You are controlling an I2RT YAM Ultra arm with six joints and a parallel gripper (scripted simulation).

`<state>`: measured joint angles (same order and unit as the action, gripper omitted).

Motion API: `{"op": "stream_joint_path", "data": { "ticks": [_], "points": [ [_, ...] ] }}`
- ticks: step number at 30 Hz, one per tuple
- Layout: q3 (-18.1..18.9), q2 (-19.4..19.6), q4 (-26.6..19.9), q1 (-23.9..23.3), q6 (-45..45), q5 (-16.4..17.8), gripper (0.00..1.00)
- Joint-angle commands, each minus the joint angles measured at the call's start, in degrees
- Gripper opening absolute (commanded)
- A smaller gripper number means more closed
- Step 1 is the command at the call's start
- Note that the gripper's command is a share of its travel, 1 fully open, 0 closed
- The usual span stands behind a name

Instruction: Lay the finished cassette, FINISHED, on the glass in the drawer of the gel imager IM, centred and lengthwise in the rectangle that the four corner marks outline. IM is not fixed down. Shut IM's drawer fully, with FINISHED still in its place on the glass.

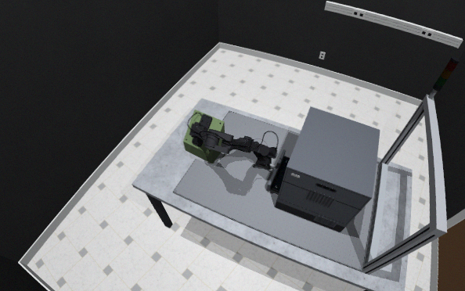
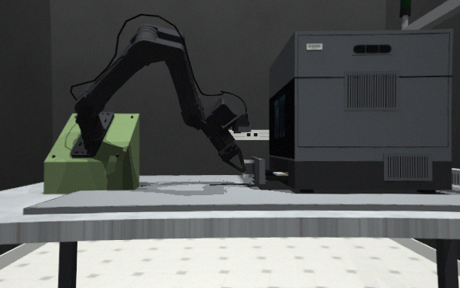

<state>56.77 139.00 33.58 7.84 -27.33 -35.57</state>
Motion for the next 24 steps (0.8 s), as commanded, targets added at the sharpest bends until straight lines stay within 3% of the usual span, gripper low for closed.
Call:
{"op": "stream_joint_path", "data": {
  "ticks": [1,8,24],
  "points": [
    [2.6,1.0,-0.4,-0.2,-1.0,1.4,0.00],
    [5.0,1.9,-1.5,-0.3,-1.0,1.5,0.00],
    [5.2,1.8,-0.6,-0.1,-1.0,1.5,0.00]
  ]
}}
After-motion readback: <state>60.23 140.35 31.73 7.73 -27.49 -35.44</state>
